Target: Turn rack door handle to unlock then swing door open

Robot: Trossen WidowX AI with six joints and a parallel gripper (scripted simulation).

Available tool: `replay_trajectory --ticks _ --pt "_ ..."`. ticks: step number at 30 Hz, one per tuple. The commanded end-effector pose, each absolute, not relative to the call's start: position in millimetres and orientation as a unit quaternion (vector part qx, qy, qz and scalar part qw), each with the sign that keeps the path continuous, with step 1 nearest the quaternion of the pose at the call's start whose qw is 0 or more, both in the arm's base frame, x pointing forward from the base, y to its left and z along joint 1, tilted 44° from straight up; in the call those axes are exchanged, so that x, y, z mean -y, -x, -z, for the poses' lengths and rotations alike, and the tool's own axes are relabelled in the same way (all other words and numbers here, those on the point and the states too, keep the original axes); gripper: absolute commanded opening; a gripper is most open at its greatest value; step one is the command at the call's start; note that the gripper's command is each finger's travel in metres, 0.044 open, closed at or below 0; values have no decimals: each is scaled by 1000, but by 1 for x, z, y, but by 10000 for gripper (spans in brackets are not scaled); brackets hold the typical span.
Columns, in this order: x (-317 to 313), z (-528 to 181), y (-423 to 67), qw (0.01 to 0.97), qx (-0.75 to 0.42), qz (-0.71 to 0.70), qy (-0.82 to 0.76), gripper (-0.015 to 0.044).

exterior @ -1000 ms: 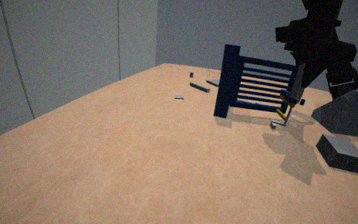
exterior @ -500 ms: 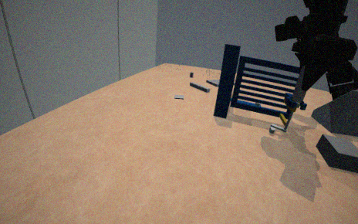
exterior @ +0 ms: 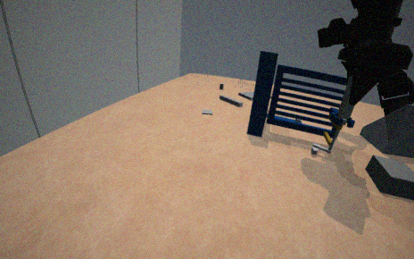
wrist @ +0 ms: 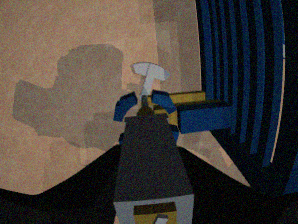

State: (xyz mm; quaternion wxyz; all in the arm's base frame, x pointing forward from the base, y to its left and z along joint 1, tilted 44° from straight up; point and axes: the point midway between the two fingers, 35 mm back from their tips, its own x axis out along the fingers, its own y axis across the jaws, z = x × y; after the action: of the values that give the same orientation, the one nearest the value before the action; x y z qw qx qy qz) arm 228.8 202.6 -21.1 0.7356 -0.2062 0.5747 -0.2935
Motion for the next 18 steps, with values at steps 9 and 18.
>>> replay_trajectory --ticks 9,18 --pt "-203 21 -229 736 -574 297 201 291" --pt "-212 13 -228 736 -575 295 201 291"
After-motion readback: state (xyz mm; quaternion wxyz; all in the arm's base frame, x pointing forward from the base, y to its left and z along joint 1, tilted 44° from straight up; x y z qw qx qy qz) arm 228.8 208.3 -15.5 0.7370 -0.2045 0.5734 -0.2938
